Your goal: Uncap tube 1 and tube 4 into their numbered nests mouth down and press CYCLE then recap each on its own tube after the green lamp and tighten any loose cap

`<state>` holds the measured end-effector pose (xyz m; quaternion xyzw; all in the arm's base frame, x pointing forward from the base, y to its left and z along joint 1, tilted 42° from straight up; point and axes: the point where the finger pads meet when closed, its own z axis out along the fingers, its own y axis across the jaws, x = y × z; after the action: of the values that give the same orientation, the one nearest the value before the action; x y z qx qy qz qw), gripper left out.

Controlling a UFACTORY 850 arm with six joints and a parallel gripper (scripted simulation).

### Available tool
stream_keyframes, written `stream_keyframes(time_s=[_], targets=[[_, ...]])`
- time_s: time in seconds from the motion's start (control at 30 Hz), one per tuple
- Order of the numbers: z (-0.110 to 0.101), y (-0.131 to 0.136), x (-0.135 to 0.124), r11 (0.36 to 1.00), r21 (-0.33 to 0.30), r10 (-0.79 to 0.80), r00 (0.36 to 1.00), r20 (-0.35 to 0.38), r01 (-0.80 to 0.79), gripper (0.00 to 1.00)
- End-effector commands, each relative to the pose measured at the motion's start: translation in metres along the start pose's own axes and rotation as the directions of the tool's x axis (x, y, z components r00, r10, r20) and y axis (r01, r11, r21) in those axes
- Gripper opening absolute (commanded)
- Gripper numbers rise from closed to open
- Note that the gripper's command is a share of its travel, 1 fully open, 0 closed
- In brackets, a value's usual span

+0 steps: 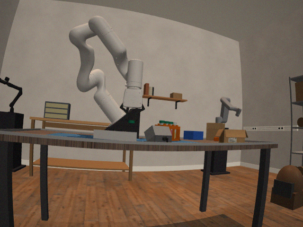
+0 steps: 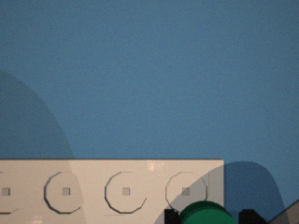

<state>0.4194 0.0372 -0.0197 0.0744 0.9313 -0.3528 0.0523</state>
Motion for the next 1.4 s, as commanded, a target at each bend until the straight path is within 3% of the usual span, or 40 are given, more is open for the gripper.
stream_keyframes(time_s=[0.0, 0.43, 1.37], targets=[[0.01, 0.001, -0.002, 1.0, -0.001, 0.002, 1.0, 0.004, -0.002, 0.0], [0.073, 0.001, -0.002, 1.0, -0.001, 0.002, 1.0, 0.004, -0.002, 0.0], [0.08, 0.001, -0.002, 1.0, -0.001, 0.002, 1.0, 0.004, -0.002, 0.0]])
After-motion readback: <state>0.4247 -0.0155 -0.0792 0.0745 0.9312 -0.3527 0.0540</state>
